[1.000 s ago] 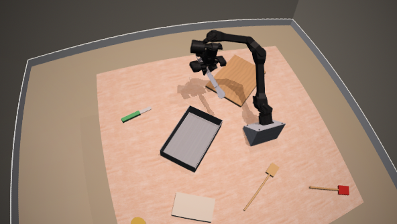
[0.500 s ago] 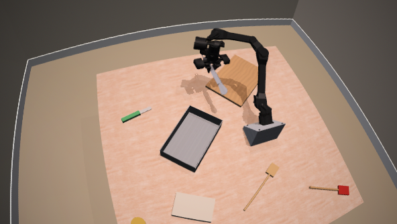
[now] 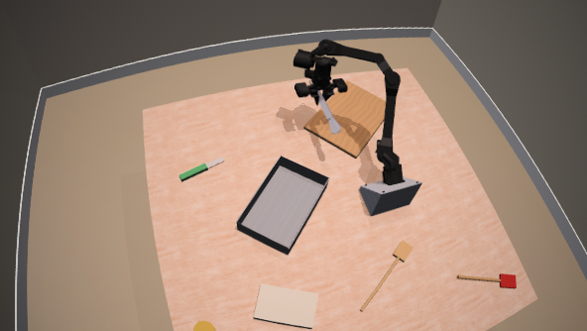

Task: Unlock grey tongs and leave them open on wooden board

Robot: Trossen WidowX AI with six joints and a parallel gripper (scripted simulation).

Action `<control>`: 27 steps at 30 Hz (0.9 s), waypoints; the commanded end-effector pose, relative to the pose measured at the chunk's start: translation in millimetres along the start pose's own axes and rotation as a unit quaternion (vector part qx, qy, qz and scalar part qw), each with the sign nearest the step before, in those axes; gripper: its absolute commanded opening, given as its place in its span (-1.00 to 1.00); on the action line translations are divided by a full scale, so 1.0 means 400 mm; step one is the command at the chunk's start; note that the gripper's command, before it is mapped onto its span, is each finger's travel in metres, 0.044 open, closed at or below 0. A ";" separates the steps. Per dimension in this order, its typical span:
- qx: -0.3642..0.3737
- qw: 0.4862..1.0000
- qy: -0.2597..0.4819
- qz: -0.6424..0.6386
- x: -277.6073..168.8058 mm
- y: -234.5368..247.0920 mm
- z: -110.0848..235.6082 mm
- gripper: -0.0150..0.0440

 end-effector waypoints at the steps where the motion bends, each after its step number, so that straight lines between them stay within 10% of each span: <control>1: 0.005 1.000 0.008 -0.009 0.014 -0.026 -0.001 -1.00; 27: 0.012 0.995 0.017 -0.096 0.080 -0.213 0.009 -1.00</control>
Point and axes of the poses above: the point midway between the two fingers, 35 mm back from their tips, its own z axis back along the fingers, its own y axis across the jaws, x = y × z, the point moved 9 cm from there along z, back along the fingers, and after that the axes turned 3 degrees about z, right-handed, at the moved point
